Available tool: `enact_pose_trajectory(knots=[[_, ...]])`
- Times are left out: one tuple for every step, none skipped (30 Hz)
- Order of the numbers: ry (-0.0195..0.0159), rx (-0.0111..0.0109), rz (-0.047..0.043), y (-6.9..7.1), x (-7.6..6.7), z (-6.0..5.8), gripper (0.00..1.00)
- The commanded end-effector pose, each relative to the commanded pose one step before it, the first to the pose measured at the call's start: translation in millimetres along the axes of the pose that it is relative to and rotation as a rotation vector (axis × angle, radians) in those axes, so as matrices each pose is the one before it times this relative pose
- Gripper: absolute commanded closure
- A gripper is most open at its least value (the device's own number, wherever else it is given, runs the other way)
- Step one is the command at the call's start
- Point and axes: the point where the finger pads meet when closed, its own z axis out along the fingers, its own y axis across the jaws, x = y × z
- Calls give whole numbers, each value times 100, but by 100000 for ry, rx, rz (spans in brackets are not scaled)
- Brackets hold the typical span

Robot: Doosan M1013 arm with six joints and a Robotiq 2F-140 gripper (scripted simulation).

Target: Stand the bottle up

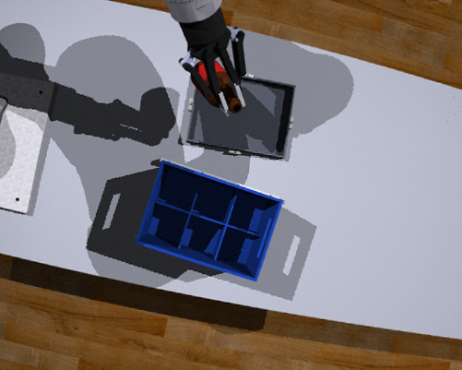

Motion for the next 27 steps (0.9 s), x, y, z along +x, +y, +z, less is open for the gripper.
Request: enact_pose_trajectory(knots=[[-2561,-179,69,34,30,-44,90],[-518,-63,5,14,5,-13,90],[-473,-62,4,14,5,-13,90],[-425,-60,4,14,4,-12,90],[-376,-56,4,13,4,-12,90],[-326,-51,4,12,3,-10,90],[-276,-45,3,10,3,-9,90],[-227,-38,3,9,2,-8,90],[0,0,0,0,0,0,90],[0,0,0,0,0,0,90],[-180,-31,2,7,2,-6,90],[-135,-24,2,5,1,-5,90],[-95,-17,1,4,1,-3,90],[-61,-11,1,2,1,-2,90],[-33,-6,0,1,0,-1,90],[-13,-2,0,1,0,0,90],[-2,0,0,0,0,0,90],[0,0,0,0,0,0,90],[0,0,0,0,0,0,90],[0,0,0,0,0,0,90],[0,0,0,0,0,0,90],[0,0,0,0,0,0,90],[0,0,0,0,0,0,90],[0,0,0,0,0,0,90],[0,0,0,0,0,0,90],[0,0,0,0,0,0,90],[0,0,0,0,0,0,90]])
